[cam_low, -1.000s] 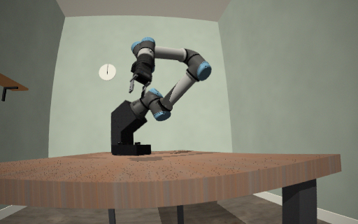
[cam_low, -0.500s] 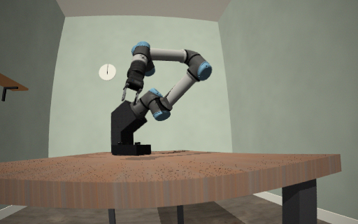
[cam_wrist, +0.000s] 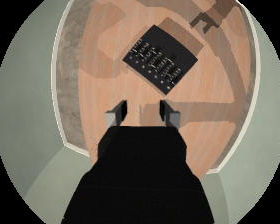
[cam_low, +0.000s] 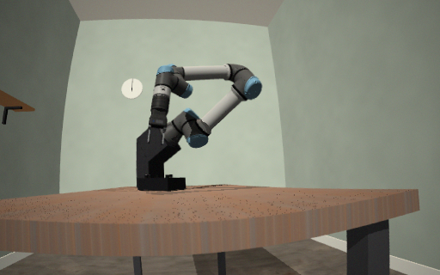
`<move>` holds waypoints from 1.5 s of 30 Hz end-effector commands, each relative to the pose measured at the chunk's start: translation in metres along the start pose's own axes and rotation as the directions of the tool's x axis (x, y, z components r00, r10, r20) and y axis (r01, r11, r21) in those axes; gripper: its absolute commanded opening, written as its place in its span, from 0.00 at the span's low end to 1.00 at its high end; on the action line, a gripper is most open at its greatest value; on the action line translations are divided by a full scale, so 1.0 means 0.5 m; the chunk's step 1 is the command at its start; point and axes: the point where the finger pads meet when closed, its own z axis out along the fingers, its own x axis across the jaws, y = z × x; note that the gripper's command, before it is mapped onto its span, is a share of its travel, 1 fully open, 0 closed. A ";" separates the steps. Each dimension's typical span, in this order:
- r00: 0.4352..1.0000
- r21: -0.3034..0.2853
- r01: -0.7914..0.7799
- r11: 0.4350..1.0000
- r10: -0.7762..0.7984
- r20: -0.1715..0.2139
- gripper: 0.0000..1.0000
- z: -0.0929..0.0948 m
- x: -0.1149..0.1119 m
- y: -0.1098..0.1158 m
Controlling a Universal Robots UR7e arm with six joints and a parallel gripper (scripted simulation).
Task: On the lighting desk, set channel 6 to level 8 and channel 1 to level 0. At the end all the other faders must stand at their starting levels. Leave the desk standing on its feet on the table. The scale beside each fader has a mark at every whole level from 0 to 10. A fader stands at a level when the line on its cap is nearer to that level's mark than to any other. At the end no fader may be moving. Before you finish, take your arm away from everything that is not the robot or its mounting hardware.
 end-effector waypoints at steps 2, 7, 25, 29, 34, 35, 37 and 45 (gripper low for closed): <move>0.994 0.070 -0.083 0.994 0.087 -0.058 1.00 0.001 0.032 -0.118; 0.987 0.101 -0.121 0.987 0.131 -0.089 1.00 0.006 0.055 -0.169; 0.985 0.109 -0.131 0.985 0.142 -0.097 1.00 0.007 0.062 -0.182; 0.985 0.109 -0.133 0.985 0.143 -0.097 1.00 0.008 0.061 -0.182; 0.982 0.105 -0.155 0.982 0.165 -0.087 1.00 0.014 0.054 -0.176; 0.981 0.103 -0.164 0.981 0.173 -0.084 1.00 0.016 0.051 -0.173; 0.981 0.103 -0.164 0.981 0.173 -0.084 1.00 0.016 0.051 -0.173; 0.956 0.069 -0.287 0.955 0.290 -0.043 1.00 0.051 0.015 -0.141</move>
